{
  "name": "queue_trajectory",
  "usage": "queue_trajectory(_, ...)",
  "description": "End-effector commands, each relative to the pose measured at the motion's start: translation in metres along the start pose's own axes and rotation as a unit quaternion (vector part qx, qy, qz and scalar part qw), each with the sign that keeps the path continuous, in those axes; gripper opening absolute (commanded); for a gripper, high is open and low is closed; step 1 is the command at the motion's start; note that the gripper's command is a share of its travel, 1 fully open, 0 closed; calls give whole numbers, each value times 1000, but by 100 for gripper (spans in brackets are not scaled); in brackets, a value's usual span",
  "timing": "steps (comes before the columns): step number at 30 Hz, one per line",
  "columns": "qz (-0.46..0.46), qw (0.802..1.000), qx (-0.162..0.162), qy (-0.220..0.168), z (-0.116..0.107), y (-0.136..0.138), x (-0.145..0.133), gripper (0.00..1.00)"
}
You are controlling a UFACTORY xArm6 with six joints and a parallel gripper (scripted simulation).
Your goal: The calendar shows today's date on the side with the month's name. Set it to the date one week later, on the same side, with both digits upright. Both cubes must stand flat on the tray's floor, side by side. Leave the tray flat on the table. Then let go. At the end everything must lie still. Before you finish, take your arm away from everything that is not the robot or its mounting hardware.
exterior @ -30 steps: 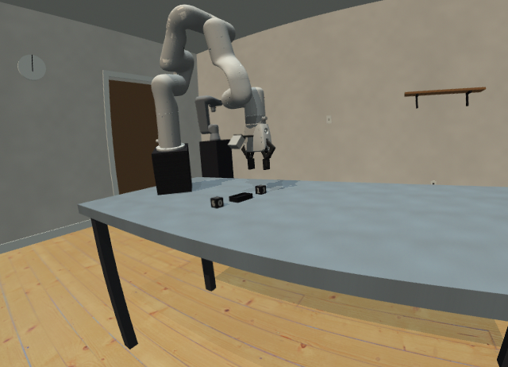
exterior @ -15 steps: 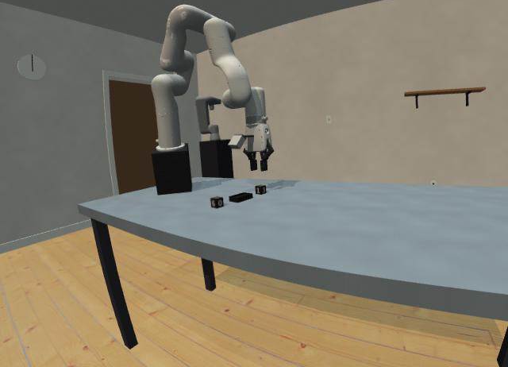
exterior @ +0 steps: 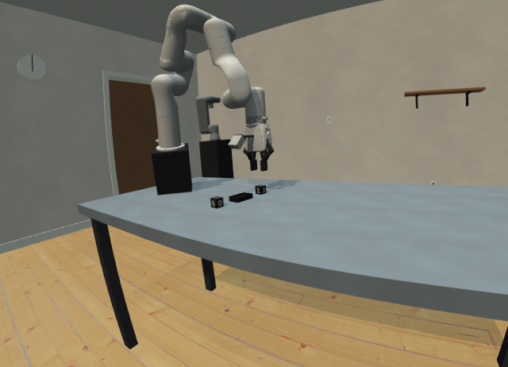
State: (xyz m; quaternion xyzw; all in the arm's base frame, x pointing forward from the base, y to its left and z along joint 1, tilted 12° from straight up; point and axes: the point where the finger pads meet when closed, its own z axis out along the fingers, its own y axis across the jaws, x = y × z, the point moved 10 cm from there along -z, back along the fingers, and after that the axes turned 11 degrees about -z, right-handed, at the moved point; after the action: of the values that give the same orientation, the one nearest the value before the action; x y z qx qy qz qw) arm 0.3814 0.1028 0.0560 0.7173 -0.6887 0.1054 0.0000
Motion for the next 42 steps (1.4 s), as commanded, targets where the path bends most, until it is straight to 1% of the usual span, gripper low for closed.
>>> queue_trajectory(1,0,1000,2,0,-1,-1,0,47)
queue_trajectory(18,0,1000,1,0,5,-1,0,47)
queue_trajectory(42,0,1000,1,0,35,-2,0,47)
